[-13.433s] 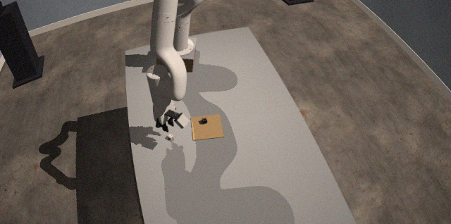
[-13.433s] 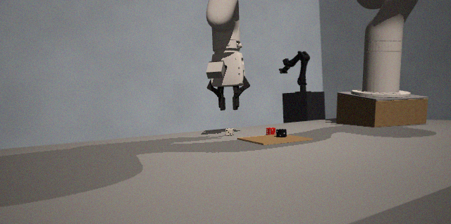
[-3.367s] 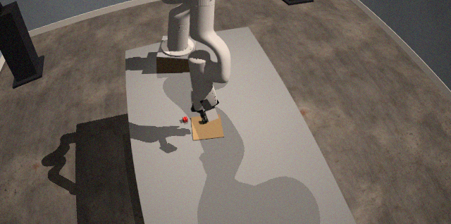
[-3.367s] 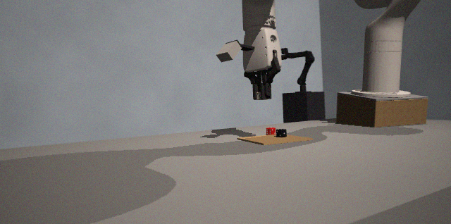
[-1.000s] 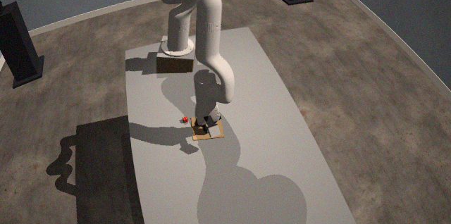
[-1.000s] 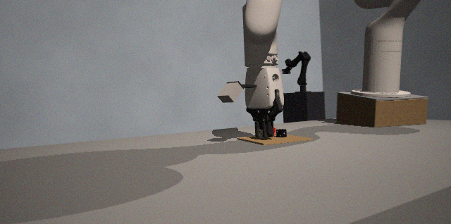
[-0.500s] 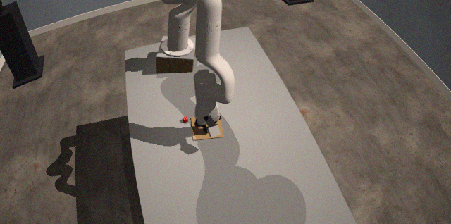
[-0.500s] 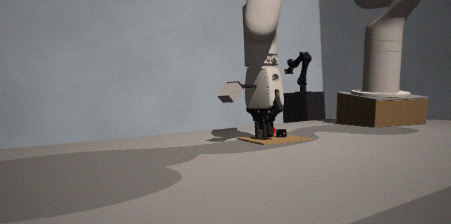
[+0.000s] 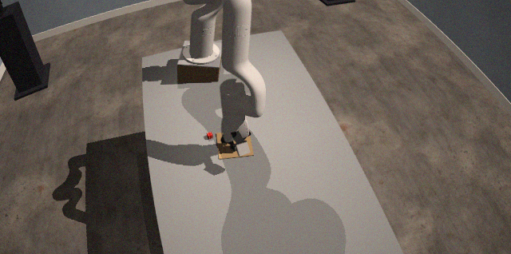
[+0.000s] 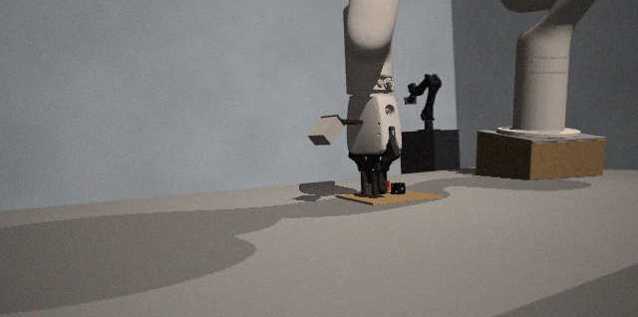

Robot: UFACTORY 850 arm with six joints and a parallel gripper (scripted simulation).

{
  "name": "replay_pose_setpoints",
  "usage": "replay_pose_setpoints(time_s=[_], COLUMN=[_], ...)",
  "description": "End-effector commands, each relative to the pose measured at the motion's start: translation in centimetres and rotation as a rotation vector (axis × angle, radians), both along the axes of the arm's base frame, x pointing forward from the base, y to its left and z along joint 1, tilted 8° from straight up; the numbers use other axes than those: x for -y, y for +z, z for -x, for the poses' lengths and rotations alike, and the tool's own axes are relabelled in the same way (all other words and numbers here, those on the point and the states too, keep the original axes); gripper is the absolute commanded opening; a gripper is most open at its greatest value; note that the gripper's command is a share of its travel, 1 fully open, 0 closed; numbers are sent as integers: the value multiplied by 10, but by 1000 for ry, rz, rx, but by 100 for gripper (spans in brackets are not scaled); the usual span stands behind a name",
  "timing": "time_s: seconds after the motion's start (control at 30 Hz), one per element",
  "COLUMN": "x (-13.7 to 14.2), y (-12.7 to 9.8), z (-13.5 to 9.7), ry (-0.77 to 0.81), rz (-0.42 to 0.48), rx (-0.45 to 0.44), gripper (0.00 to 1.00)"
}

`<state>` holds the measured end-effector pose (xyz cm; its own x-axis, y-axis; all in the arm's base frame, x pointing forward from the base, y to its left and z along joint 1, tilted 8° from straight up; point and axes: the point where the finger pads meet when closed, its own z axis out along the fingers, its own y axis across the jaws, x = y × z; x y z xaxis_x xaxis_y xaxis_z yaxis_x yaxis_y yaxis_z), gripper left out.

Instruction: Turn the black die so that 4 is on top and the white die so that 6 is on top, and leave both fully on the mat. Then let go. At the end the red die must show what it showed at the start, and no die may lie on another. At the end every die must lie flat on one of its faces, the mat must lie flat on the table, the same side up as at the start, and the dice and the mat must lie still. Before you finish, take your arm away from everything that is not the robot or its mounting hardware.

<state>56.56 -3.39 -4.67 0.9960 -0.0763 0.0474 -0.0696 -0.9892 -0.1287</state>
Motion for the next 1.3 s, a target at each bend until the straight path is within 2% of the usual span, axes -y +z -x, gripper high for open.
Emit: replay_pose_setpoints(time_s=[0.0, 1.27], x=[0, 0], y=[1, -2], z=[-1, -1], ry=[0, 0], rz=[0, 0], rx=[2, 2], gripper=[15, 15])
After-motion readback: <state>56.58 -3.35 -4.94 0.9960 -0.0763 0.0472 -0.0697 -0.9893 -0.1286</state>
